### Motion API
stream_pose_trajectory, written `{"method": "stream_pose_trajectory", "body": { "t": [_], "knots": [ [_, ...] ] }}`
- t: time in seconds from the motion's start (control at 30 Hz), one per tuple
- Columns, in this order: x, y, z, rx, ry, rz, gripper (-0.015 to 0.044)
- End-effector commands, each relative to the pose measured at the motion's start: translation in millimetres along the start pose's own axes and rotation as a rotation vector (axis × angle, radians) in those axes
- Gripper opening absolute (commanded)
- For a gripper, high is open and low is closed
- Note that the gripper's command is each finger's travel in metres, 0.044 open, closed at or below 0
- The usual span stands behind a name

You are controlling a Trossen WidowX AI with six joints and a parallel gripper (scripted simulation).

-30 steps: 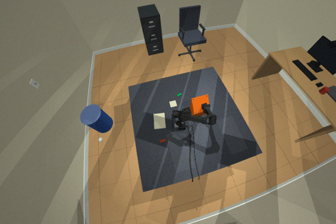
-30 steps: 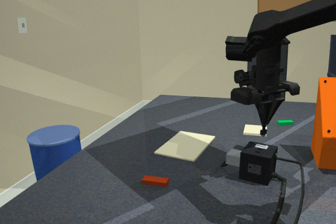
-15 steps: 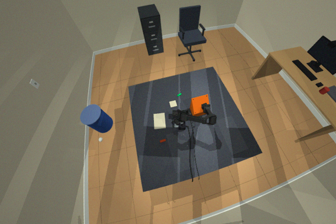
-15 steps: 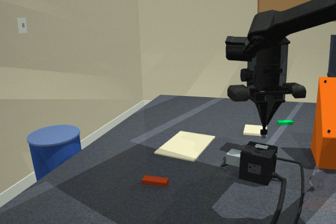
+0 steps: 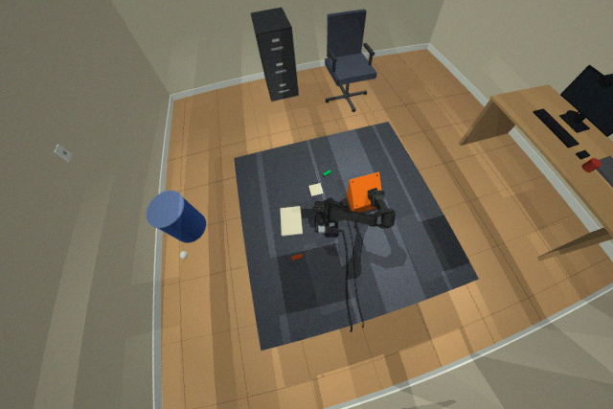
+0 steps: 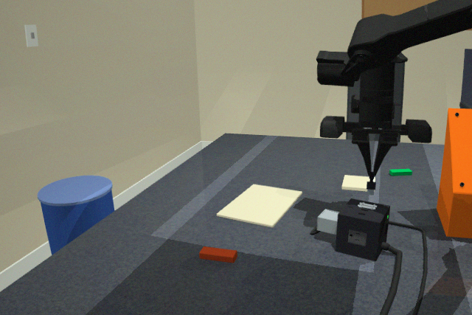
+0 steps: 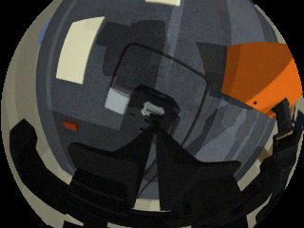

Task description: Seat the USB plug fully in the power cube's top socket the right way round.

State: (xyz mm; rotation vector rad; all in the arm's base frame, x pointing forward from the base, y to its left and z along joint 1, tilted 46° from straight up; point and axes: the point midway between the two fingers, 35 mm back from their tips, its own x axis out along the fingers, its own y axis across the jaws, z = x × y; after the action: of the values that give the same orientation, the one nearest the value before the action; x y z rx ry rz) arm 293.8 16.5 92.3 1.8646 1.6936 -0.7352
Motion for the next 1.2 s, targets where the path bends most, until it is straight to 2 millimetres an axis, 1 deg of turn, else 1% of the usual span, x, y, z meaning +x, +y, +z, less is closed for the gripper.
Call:
{"method": "stream_pose_trajectory", "body": {
  "t": [0.0, 0.3, 1.17],
  "knots": [
    [0.3, 0.0, 0.0, 0.108, 0.000, 0.000, 0.0000],
    [0.3, 0.0, 0.0, 0.326, 0.000, 0.000, 0.0000],
    [1.6, 0.8, -0.6, 0.315, 0.000, 0.001, 0.0000]
  ]
}}
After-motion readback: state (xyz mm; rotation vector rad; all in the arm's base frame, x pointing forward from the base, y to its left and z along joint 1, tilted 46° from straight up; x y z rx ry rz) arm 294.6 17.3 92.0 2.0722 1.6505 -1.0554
